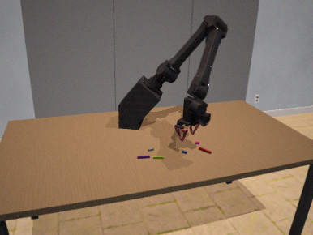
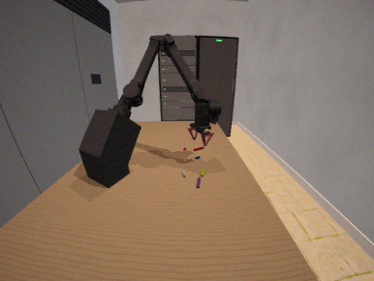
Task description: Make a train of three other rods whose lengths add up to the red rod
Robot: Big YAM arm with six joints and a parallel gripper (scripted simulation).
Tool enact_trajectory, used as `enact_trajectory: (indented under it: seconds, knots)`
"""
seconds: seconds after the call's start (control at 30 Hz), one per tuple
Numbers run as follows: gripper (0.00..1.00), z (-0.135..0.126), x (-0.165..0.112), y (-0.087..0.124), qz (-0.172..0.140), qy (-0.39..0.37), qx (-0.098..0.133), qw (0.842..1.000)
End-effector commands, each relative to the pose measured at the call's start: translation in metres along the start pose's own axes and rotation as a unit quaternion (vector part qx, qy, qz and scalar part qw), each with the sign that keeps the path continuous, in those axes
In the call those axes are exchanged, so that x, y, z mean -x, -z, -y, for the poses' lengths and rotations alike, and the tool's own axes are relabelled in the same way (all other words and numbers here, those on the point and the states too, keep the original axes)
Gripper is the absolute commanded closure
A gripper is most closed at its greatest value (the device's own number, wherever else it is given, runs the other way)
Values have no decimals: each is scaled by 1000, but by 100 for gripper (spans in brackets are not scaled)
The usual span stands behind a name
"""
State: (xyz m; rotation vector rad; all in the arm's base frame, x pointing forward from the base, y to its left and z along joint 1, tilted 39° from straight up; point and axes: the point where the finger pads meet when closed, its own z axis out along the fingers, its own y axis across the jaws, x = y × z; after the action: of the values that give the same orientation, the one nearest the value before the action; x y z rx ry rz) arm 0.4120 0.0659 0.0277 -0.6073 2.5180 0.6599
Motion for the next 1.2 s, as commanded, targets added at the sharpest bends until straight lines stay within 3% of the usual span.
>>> enact_trajectory:
  seconds: [0.0, 0.17, 0.53, 0.7, 1.17]
  knots:
    - [0, 6, 11, 5, 12, -9, -5, 1000]
    - [0, 1, 10, -10, 7, -115, -1, 993]
    - [0, 0, 9, -15, 5, -193, 0, 981]
    - [0, -1, 8, -20, 5, -266, 0, 964]
    - [0, -2, 10, -18, 7, -272, 0, 962]
